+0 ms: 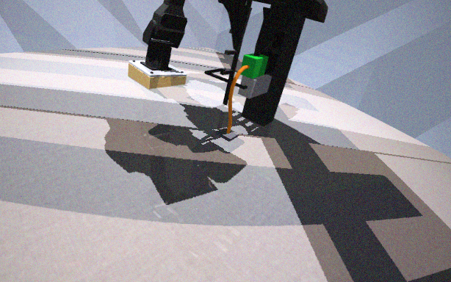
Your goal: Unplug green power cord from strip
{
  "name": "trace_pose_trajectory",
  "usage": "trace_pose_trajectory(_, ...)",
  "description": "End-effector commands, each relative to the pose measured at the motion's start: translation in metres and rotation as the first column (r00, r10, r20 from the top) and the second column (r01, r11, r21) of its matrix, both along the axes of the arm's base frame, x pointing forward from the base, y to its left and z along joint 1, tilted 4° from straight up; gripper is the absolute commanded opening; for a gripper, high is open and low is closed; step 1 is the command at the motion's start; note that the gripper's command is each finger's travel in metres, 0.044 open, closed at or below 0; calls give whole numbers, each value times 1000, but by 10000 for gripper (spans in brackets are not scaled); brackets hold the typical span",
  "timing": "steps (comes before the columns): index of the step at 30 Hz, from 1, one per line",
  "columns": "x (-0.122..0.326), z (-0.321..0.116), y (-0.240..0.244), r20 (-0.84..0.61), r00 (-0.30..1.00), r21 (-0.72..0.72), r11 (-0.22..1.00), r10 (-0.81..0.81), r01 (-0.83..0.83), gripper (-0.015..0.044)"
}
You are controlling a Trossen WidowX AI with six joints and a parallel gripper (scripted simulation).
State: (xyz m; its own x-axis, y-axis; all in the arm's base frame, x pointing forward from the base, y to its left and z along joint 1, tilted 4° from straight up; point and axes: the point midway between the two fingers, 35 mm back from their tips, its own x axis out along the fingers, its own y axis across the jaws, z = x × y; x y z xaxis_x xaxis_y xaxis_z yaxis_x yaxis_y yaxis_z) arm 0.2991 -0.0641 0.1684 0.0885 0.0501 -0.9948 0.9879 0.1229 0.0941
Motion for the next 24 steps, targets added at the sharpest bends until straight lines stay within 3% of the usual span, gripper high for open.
trace_pose_trajectory(1, -1, 0, 7, -5, 1000, 0, 1000, 0, 0, 160)
trace_pose_trajectory(24, -4, 0, 35, -5, 1000, 3, 1000, 0, 0, 160)
